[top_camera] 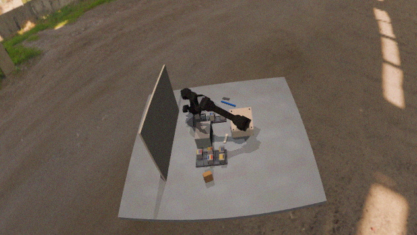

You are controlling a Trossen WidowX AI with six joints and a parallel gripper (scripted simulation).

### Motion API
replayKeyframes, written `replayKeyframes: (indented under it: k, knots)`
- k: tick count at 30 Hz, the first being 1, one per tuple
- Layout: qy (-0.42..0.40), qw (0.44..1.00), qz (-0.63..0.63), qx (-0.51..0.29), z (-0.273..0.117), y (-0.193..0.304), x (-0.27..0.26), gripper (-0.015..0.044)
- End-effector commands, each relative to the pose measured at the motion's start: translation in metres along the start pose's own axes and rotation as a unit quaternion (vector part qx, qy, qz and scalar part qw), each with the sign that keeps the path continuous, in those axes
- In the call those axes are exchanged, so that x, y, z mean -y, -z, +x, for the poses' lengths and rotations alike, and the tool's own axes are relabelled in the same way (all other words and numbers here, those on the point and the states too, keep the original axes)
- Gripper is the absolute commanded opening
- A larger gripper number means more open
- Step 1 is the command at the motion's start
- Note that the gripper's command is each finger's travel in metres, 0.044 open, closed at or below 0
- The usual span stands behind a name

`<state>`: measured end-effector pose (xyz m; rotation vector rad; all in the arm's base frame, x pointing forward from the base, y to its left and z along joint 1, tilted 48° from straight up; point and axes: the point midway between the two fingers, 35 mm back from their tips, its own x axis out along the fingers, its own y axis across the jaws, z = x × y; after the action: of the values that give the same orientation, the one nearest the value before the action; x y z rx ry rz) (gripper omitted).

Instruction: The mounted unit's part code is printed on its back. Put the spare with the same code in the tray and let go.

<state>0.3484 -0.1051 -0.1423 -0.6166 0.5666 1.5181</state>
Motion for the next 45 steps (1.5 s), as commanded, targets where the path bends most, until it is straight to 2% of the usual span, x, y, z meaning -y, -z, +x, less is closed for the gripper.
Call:
replayKeyframes:
  k: [1,26,42,43,45]
  knots:
    - [0.001,1.000,0.003,0.002,0.004,-0.001,-0.001,0.0000]
    - [0.001,1.000,0.003,0.003,0.023,-0.003,-0.004,0.0000]
    - [0.000,1.000,0.000,0.001,0.020,-0.002,-0.003,0.0420]
    - [0.000,1.000,0.000,0.001,0.018,-0.002,-0.003,0.0440]
    - [0.000,1.000,0.001,0.000,-0.001,0.000,-0.001,0.0440]
